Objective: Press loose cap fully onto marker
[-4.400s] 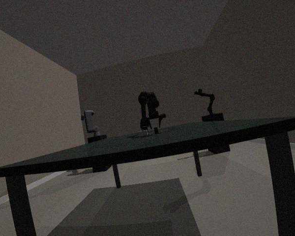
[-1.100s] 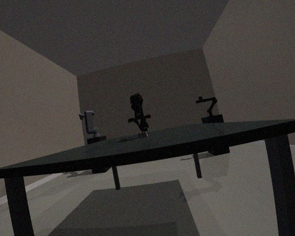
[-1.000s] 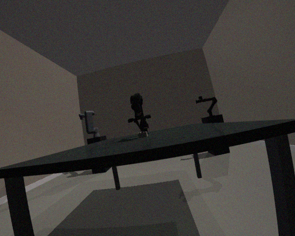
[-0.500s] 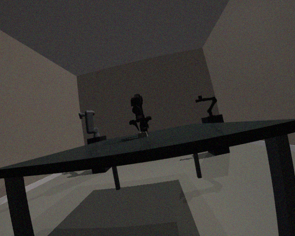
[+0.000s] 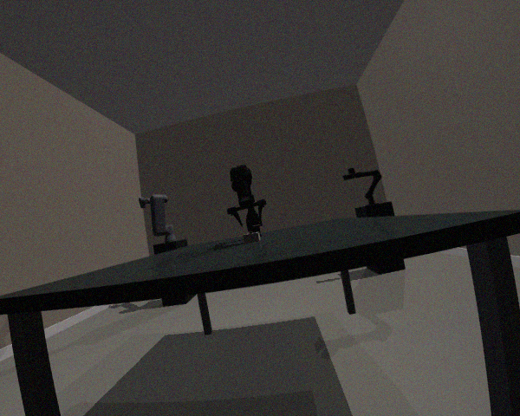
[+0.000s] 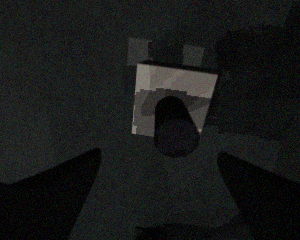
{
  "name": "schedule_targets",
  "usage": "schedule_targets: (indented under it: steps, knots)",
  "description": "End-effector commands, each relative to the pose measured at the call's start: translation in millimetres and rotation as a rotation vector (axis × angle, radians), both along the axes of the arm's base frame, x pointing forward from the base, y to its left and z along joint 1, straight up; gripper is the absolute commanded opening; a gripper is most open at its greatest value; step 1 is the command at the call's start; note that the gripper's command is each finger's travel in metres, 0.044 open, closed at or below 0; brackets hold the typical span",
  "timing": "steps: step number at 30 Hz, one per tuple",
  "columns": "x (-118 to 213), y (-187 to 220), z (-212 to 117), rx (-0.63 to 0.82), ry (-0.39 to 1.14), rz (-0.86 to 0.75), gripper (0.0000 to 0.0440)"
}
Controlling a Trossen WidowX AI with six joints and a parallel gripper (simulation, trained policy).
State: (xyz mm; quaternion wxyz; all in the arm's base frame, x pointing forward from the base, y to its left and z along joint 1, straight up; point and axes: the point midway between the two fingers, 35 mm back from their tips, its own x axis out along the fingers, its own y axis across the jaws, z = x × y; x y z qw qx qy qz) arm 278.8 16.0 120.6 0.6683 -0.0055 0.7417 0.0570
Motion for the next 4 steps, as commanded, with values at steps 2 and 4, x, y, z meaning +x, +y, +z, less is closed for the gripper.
schedule_targets:
  steps: [2, 4]
  knots:
    - [2.8, 0.2, 11.2, 0.01, -0.036, 0.013, 0.044]
    - [3.6, 0.0, 15.3, 0.012, -0.051, 0.019, 0.044]
